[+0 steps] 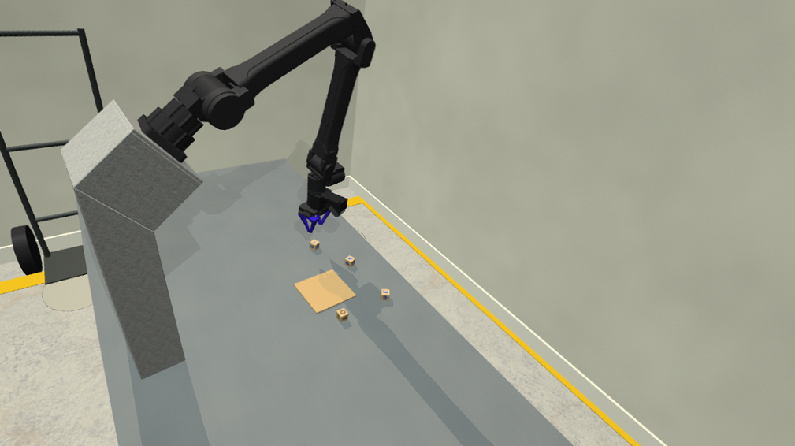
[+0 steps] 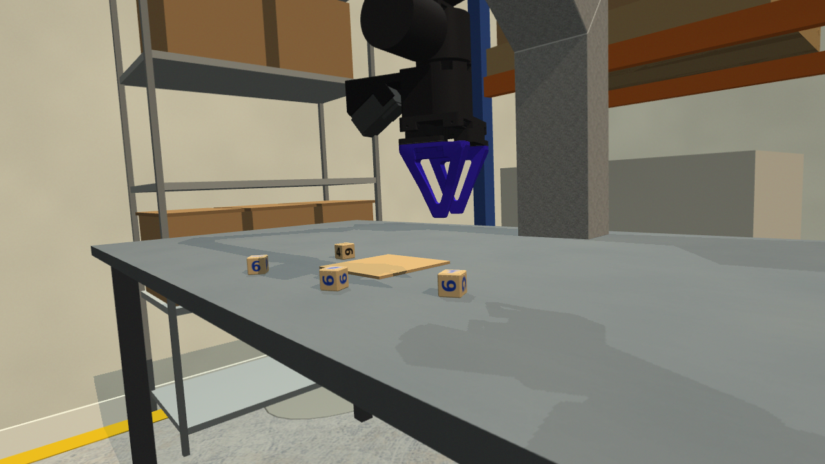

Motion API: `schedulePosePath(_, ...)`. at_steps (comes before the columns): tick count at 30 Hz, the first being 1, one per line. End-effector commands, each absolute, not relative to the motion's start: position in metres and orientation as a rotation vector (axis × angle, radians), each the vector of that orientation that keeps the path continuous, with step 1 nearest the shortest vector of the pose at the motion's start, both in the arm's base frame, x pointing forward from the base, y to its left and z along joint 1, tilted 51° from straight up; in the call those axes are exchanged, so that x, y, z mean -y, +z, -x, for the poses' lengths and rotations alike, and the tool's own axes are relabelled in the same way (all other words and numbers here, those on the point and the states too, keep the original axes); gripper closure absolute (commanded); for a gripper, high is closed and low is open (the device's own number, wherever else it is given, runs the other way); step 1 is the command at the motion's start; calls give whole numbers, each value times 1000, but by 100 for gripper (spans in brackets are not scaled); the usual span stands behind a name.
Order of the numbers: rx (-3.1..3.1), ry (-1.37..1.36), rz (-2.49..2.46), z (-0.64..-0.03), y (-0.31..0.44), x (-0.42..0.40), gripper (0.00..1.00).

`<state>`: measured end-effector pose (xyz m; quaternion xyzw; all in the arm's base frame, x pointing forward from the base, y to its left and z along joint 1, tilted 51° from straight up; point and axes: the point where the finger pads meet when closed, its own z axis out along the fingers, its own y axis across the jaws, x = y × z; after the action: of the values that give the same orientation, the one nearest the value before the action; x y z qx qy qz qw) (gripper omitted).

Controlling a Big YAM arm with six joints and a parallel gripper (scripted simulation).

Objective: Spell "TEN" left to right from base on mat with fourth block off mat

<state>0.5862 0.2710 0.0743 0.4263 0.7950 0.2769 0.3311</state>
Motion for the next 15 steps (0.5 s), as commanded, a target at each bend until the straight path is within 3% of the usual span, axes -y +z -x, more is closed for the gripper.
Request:
schedulePosePath(1,-2076,739,-1110,-585,77,-282,40)
schedulePosePath(15,-2070,739,-1113,-591,72,-280,40)
